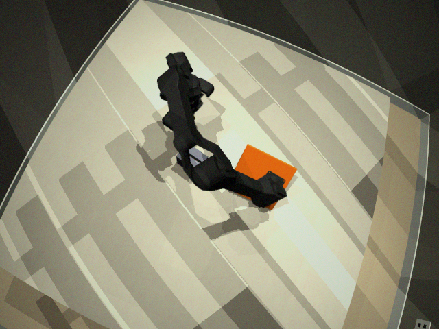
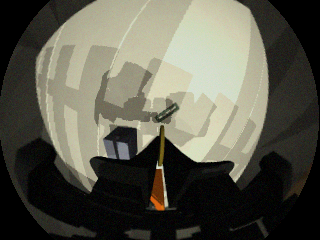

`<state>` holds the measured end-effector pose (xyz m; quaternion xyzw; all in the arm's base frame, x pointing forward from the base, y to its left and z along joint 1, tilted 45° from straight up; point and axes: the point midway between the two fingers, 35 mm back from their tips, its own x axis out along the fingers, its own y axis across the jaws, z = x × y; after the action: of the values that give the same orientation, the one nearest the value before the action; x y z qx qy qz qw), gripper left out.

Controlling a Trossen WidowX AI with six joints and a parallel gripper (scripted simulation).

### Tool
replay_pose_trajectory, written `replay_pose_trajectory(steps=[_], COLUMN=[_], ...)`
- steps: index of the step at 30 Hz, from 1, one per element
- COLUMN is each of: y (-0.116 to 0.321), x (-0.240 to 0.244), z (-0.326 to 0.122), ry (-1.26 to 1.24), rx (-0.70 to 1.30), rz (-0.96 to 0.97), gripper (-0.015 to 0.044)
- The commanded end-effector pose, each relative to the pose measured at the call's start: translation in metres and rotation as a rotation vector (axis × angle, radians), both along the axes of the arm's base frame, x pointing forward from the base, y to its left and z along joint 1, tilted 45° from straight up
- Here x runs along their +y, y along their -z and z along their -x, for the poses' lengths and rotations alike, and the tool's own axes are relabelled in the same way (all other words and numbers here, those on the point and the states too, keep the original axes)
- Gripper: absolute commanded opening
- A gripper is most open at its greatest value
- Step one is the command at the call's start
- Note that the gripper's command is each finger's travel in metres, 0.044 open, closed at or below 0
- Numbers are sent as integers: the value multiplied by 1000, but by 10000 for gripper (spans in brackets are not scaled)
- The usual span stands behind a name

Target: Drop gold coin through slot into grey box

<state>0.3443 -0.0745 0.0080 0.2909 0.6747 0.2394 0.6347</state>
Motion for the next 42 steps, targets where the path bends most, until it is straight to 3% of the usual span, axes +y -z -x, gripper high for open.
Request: replay_pose_trajectory(steps=[1,42], y=[-5,-64], x=[8,70], z=[5,68], ry=[-1,-1], rx=[9,14], rz=[-7,-12], gripper=[0,0])
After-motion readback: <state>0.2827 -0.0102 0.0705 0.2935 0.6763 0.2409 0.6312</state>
